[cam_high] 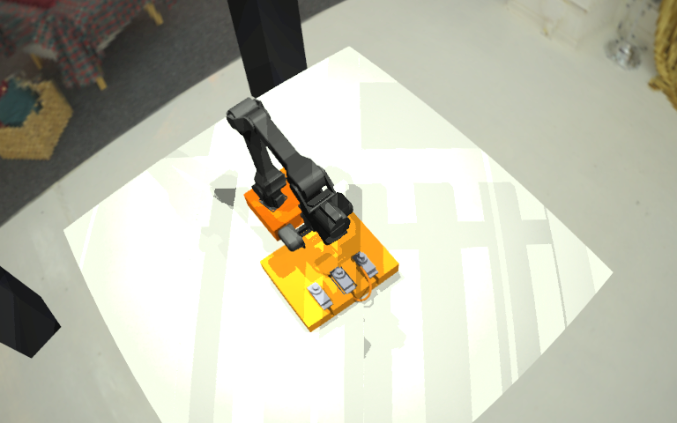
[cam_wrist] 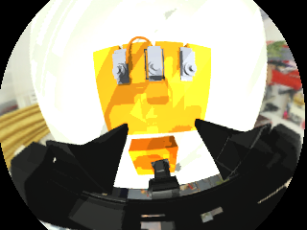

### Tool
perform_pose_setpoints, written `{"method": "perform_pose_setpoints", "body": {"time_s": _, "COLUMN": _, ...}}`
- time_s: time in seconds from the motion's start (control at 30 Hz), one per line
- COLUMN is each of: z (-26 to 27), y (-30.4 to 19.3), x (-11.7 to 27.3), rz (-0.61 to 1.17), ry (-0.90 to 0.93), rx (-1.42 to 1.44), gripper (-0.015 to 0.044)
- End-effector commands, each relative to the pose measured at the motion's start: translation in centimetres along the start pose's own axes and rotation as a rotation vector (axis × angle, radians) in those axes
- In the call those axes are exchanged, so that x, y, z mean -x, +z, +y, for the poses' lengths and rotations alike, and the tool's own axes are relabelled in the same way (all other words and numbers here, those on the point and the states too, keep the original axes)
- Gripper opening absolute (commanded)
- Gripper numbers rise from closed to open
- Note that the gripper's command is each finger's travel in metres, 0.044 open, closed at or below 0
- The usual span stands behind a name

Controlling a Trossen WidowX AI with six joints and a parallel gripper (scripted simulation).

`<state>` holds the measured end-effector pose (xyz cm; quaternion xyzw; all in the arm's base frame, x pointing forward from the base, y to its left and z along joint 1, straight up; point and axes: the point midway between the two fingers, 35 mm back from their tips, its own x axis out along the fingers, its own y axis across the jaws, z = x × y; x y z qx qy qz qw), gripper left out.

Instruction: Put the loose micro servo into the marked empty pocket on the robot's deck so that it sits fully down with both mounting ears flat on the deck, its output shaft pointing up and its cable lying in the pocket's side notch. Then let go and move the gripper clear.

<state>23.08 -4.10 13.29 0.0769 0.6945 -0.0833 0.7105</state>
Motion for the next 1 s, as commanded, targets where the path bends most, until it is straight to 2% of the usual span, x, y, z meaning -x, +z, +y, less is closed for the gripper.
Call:
{"method": "perform_pose_setpoints", "body": {"time_s": 0.0, "z": 0.0, "y": 0.0, "x": 1.6, "rz": -0.010, "ry": 0.001, "rx": -0.004, "gripper": 0.0440}}
{"method": "perform_pose_setpoints", "body": {"time_s": 0.17, "z": 0.0, "y": -0.1, "x": 4.9, "rz": -0.016, "ry": 0.001, "rx": -0.001, "gripper": 0.0440}}
{"method": "perform_pose_setpoints", "body": {"time_s": 0.97, "z": 0.0, "y": -0.1, "x": 4.9, "rz": -0.016, "ry": 0.001, "rx": -0.001, "gripper": 0.0440}}
